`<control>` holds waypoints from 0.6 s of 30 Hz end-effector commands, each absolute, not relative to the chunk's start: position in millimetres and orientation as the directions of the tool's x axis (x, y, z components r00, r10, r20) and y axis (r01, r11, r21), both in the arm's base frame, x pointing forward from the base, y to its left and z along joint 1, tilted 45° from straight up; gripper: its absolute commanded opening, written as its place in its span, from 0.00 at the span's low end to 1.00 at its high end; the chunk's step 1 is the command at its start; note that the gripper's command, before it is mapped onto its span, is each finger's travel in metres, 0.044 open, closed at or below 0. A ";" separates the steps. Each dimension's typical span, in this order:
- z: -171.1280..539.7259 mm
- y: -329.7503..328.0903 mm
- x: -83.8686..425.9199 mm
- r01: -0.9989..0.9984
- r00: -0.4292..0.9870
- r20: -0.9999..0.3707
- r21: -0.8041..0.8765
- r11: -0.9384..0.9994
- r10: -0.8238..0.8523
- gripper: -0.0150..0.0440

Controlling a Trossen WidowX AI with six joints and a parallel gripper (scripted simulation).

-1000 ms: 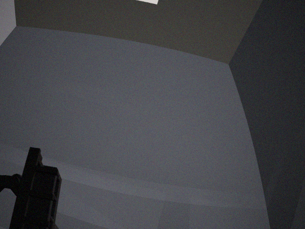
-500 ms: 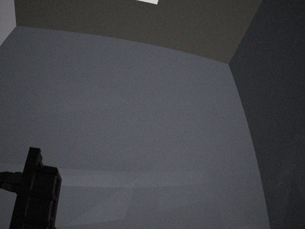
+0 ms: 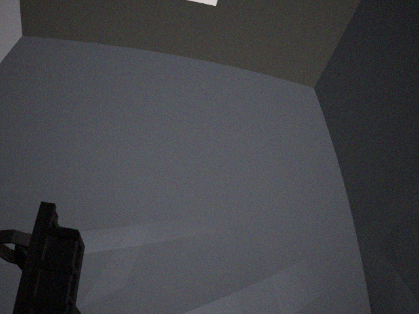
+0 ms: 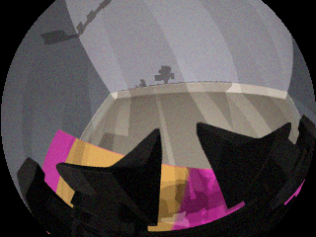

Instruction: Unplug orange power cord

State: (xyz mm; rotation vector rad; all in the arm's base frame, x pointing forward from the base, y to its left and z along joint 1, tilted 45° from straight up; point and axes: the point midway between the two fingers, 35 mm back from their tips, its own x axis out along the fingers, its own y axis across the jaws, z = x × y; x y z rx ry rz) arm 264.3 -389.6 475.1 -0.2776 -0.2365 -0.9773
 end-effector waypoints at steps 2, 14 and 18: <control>450.4 -359.8 314.5 0.775 0.632 0.230 -0.175 0.608 -0.740 0.53; 393.8 -258.6 412.2 0.550 0.821 0.019 -0.302 0.779 -0.571 0.53; 374.7 -217.5 436.0 0.453 0.865 -0.052 -0.346 0.822 -0.499 0.53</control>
